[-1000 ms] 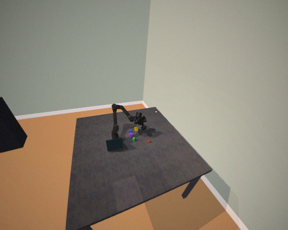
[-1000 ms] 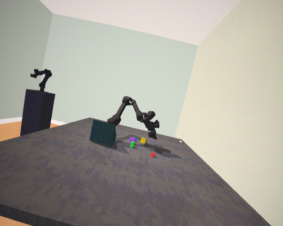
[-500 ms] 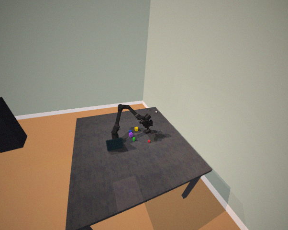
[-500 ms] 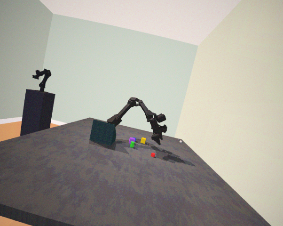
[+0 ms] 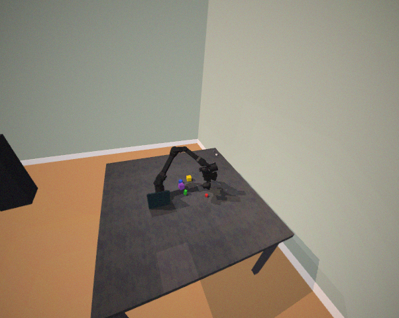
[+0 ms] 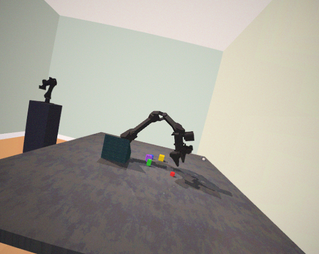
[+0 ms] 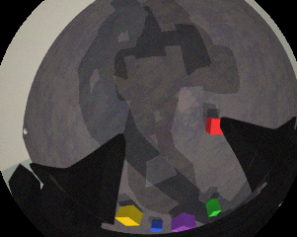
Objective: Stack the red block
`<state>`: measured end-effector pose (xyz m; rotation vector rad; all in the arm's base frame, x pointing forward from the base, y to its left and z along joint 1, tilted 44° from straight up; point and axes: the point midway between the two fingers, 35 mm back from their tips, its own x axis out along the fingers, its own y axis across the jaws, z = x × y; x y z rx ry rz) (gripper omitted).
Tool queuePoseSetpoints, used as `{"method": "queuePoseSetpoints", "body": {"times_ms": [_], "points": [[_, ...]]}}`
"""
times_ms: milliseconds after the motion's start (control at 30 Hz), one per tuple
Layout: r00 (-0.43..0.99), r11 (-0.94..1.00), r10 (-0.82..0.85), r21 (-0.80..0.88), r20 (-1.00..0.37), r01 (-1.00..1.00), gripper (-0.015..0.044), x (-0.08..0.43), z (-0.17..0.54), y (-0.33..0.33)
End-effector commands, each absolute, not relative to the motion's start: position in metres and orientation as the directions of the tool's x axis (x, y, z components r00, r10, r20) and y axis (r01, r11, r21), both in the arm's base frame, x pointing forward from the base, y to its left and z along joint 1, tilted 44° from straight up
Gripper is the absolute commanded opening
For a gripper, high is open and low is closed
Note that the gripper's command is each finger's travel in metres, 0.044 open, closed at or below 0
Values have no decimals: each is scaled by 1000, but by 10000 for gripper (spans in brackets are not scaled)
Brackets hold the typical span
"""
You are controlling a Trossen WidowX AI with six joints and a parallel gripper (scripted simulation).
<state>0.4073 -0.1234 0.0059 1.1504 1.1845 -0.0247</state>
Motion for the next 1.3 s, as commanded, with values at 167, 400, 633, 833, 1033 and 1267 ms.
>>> {"method": "queuePoseSetpoints", "body": {"times_ms": [167, 400, 633, 833, 1033, 1267], "points": [[268, 463, 598, 598, -756, 654, 440, 386, -17, -144], [157, 450, 660, 554, -735, 700, 440, 368, -24, -154], [154, 450, 661, 553, -734, 701, 440, 367, -23, -156], [154, 450, 662, 553, -733, 701, 440, 372, -42, -139], [154, 449, 663, 554, -733, 701, 440, 374, -51, -131], [154, 449, 663, 554, -733, 701, 440, 375, -55, -128]]}}
